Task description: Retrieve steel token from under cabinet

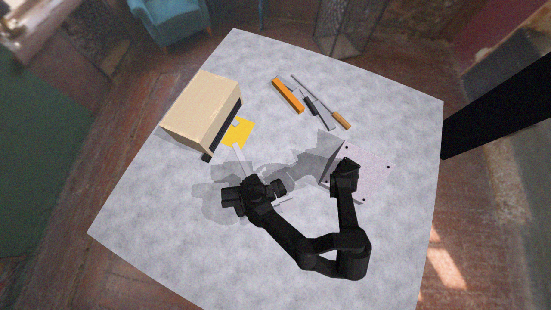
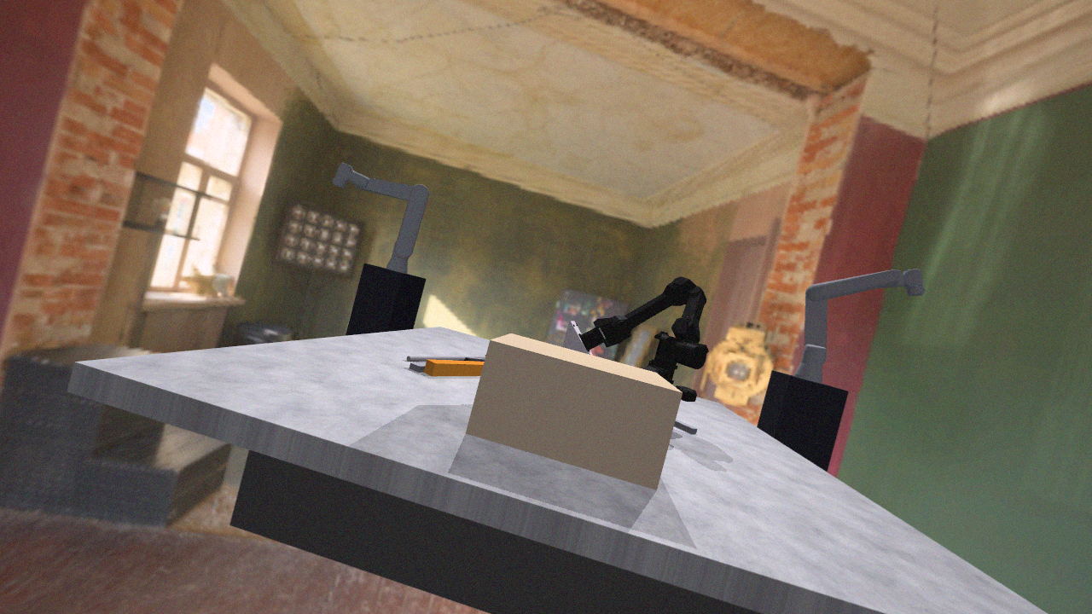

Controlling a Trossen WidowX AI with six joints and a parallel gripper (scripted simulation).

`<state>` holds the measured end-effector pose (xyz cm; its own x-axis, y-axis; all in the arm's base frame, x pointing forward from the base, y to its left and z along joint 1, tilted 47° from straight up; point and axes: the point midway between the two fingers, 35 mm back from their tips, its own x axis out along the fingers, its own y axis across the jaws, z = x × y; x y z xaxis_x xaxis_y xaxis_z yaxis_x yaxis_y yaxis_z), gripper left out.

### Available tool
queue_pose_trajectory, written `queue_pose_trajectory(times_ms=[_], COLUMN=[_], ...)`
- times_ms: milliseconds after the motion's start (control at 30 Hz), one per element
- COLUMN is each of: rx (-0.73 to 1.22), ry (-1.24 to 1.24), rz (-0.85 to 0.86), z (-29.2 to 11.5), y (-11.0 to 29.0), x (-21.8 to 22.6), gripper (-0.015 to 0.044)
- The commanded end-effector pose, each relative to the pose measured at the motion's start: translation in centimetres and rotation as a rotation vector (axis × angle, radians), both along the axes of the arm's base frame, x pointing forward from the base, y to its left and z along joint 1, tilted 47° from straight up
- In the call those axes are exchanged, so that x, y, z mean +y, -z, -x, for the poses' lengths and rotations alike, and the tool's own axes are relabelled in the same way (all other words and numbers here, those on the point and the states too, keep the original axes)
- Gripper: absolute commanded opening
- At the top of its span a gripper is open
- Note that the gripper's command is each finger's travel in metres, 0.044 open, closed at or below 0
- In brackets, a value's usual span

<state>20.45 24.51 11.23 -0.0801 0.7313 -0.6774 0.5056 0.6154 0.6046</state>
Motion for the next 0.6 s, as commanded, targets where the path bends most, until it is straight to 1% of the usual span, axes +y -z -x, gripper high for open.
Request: queue_pose_trajectory(times_ms=[0,567], rx=[0.000,0.092], ry=[0.007,0.092], rz=[-0.003,0.007], z=[0.39,0.48], y=[-0.27,-0.31], x=[-0.03,0.00], gripper=[0.0000,0.0000])
